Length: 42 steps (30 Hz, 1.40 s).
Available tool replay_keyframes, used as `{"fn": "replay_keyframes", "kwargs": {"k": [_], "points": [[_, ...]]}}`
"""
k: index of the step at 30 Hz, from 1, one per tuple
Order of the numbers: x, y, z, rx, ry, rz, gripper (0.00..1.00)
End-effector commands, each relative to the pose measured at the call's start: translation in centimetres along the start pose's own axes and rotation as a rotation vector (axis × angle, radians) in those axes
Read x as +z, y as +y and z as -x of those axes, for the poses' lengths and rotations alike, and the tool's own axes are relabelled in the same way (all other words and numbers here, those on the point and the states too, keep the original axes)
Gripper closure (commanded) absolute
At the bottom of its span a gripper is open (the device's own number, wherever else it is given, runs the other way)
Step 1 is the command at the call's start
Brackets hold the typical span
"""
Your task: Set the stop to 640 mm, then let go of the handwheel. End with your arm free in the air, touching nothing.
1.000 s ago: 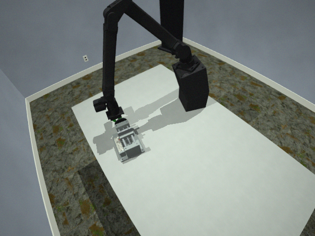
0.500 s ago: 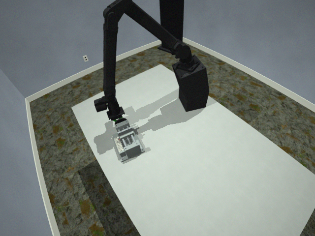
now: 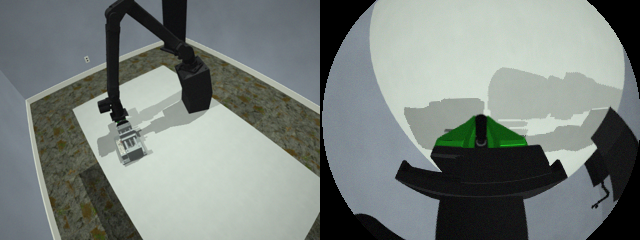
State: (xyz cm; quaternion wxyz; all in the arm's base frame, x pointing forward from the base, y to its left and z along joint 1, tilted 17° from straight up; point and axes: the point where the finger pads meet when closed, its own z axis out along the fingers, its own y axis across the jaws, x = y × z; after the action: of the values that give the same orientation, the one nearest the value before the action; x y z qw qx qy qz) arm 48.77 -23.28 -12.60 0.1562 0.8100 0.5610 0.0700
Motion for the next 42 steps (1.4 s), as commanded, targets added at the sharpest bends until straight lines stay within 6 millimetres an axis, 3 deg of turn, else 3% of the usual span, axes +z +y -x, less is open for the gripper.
{"fn": "replay_keyframes", "kwargs": {"k": [1, 20, 22, 26, 27, 28, 30, 32, 33, 36, 38, 42], "points": [[1.7, -3.5, 0.6, 0.005, -0.002, -0.07, 0.94], [0.5, -4.9, 0.6, 0.005, -0.002, -0.077, 0.94], [-1.3, -3.4, 0.8, 0.007, -0.005, -0.039, 0.94], [-1.8, -3.7, 0.8, 0.008, -0.005, -0.039, 0.94], [-0.6, -5.5, 0.6, 0.007, -0.001, -0.079, 0.94], [-2.1, -4.2, 0.8, 0.008, -0.005, -0.045, 0.94], [-2.7, -4.2, 0.8, 0.009, -0.005, -0.039, 0.94], [-2.7, -4.6, 0.8, 0.009, -0.005, -0.045, 0.94], [-1.5, -5.9, 0.6, 0.008, -0.001, -0.08, 0.94], [-1.6, -5.9, 0.6, 0.008, -0.002, -0.08, 0.94], [-3.4, -4.2, 0.8, 0.011, -0.006, -0.039, 0.94], [-4.4, -3.7, 0.8, 0.016, -0.006, -0.039, 0.94]]}}
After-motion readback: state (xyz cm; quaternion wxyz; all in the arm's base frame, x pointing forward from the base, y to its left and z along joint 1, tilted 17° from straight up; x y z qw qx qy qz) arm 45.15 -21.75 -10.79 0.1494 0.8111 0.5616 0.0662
